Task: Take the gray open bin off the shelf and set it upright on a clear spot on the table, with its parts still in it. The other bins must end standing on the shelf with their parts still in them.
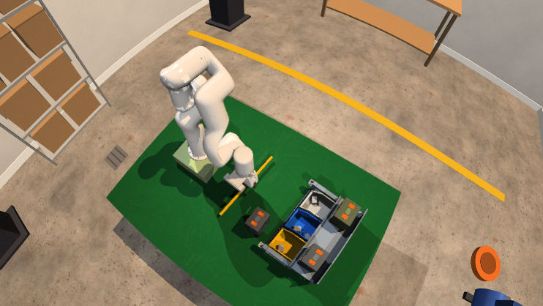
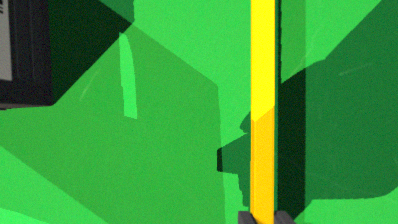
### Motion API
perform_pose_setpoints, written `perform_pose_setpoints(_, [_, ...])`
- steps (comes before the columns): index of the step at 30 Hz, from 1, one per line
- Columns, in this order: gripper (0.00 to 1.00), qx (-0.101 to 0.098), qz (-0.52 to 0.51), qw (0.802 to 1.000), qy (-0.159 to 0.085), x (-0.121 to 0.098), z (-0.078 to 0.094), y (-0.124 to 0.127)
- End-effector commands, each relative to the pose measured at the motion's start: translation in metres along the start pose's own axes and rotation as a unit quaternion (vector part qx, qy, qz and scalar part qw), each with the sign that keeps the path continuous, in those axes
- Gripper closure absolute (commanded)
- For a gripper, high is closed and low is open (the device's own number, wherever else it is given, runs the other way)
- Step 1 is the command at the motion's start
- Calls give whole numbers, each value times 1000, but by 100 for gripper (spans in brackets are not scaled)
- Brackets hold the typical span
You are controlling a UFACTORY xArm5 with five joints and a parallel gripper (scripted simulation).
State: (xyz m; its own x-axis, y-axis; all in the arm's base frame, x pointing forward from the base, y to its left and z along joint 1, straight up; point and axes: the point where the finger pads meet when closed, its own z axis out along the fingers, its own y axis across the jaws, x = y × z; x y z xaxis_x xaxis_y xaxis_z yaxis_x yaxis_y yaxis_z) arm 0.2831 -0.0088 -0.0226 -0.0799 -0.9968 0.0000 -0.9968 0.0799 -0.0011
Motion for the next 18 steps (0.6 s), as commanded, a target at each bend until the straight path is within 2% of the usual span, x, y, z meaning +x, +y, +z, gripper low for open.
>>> perform_pose_setpoints(1, [100, 1, 0, 1000, -3, 0, 2, -1])
perform_pose_setpoints(18, [100, 1, 0, 1000, -3, 0, 21, -1])
